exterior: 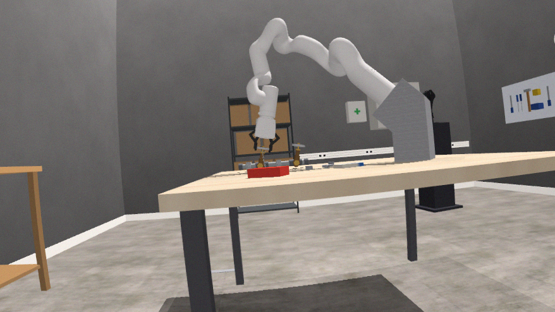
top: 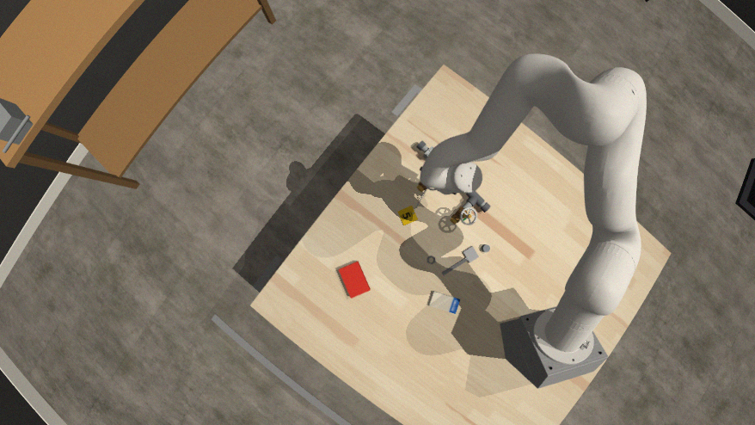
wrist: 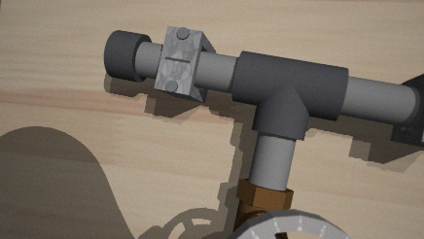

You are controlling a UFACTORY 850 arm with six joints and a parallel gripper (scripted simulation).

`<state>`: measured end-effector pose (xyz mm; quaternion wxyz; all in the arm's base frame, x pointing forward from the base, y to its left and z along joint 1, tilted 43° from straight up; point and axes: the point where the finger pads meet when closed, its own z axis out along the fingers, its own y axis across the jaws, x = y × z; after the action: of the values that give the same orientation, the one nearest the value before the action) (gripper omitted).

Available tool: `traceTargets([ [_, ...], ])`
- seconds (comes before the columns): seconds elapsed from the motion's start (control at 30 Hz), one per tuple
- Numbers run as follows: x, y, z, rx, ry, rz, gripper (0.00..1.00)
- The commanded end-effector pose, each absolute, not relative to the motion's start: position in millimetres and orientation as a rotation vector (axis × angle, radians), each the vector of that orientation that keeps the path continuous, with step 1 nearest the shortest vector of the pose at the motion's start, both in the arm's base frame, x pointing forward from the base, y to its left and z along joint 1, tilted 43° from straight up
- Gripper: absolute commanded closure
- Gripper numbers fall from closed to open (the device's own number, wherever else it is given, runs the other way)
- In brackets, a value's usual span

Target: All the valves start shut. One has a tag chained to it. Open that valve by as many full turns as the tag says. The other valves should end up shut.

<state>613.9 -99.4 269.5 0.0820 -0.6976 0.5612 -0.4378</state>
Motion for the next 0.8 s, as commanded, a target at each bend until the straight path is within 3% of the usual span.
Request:
traceTargets([
  [0.0,614.2,-99.3,270.0,-2.083,1.676,-1.309,1.00],
  [0.77,614.2,-99.3,270.0,-2.211,1.576,-1.341,1.00],
])
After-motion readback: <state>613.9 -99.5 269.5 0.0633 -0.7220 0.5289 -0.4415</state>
